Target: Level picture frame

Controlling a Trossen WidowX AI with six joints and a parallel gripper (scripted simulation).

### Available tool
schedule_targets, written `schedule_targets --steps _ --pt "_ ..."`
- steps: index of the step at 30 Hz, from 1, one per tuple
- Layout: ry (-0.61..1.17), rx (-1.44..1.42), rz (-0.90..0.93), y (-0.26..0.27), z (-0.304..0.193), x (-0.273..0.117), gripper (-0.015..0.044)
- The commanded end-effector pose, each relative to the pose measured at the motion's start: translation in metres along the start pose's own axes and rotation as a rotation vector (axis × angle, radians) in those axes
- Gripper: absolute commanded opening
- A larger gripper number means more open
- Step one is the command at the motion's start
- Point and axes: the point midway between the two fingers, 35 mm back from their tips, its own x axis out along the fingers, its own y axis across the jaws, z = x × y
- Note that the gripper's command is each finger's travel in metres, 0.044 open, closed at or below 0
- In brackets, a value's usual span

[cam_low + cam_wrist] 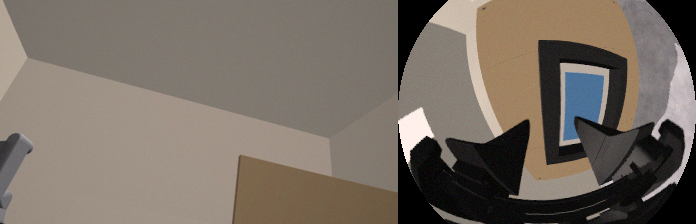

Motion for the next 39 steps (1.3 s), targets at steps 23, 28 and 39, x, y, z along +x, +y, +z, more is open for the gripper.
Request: schedule_targets --steps 23,28,39 --pt "0.005 -0.003 0.003 0.0009 -0.0004 0.0168 0.0260" --pt "0.005 -0.003 0.003 0.0009 -0.0004 0.0168 0.0260" --pt "0.005 -0.003 0.003 0.0009 -0.0004 0.0168 0.0260"
